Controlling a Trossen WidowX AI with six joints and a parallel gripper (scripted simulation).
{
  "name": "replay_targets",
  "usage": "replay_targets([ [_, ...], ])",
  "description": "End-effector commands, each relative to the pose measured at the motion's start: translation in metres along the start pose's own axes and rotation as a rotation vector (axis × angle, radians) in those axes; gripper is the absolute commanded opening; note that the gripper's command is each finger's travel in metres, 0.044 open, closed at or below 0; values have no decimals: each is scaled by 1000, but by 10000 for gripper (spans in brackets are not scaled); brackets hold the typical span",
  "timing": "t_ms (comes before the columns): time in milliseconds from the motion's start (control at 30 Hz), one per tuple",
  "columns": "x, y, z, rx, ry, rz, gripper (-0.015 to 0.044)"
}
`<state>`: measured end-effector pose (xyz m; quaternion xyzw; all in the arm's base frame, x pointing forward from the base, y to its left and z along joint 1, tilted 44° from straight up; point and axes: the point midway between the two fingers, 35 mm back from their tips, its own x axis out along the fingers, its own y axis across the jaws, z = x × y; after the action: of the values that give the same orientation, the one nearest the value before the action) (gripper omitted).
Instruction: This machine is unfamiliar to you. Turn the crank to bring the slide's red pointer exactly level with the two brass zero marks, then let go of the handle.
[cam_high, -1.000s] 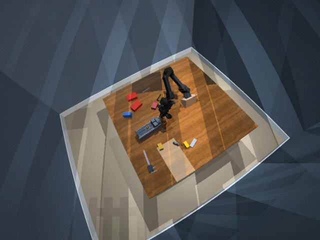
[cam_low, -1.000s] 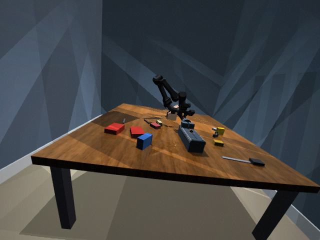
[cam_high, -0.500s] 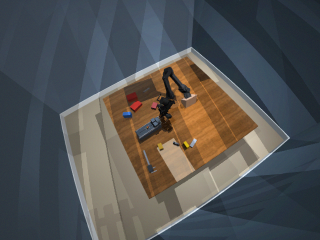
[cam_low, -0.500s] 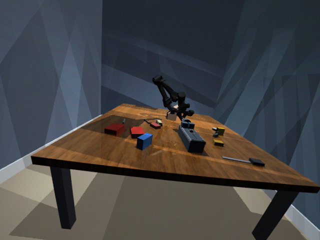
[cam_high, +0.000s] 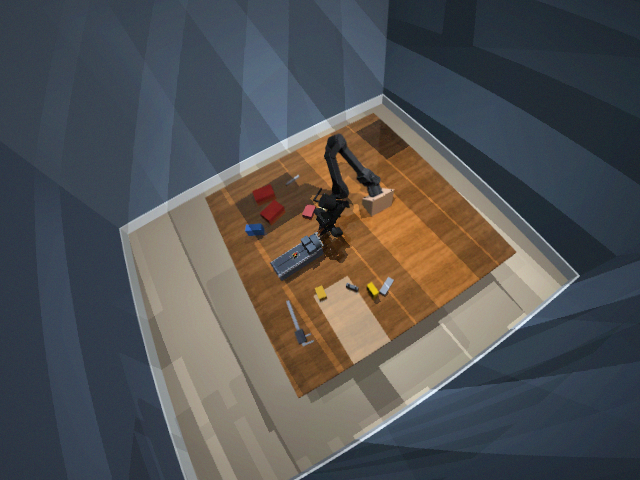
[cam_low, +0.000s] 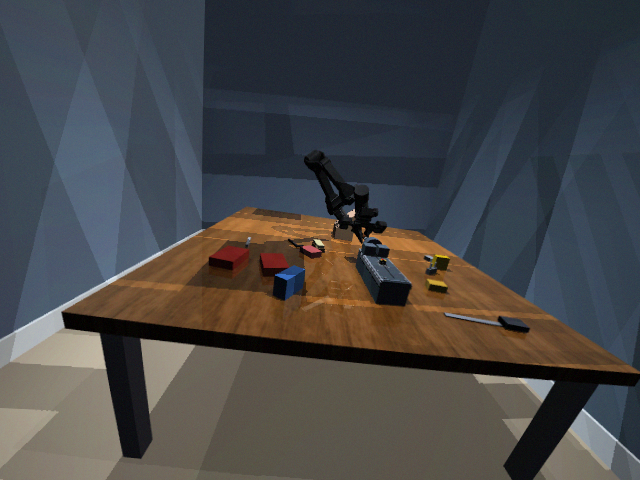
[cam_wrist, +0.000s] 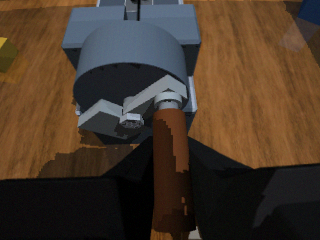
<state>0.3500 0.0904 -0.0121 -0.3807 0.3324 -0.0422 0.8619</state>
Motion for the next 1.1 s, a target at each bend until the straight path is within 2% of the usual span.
replay_targets([
  [0, 5, -7, -5, 7, 13, -15, 0],
  [1067, 26, -7, -26, 6, 13, -17, 0],
])
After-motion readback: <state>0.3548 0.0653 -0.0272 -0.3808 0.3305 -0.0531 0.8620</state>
